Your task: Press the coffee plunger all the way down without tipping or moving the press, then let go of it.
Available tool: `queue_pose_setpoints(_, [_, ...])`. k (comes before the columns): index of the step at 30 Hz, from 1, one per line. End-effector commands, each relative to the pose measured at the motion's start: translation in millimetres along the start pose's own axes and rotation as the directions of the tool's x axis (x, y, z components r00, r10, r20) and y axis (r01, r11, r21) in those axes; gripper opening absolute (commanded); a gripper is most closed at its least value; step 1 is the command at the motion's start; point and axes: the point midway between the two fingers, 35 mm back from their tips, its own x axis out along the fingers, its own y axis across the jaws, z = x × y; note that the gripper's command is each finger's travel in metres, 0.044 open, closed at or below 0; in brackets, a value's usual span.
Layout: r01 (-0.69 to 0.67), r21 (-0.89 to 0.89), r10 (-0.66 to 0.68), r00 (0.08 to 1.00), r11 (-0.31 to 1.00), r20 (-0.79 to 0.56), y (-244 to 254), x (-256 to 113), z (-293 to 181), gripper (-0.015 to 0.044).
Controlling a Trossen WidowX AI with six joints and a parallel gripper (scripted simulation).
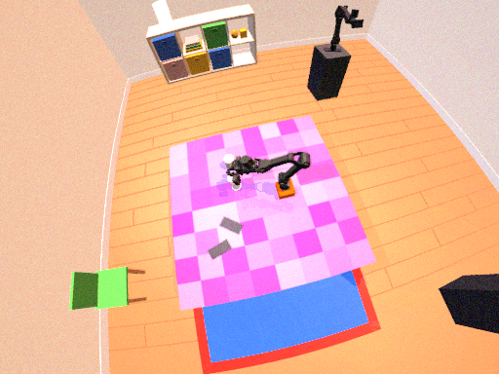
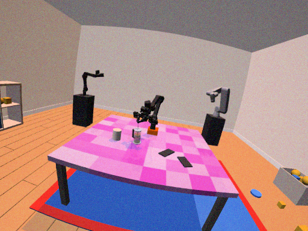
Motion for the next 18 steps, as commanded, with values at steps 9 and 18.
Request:
queue_pose_setpoints(9, [-0.001, -0.005, 0.0, 0.994, 1.0, -0.113, -0.5, 19.7, -44.6, 0.0113])
queue_pose_setpoints(18, [0.0, -0.005, 0.0, 0.994, 1.0, -0.112, -0.9, 25.7, -41.2, 0.0113])
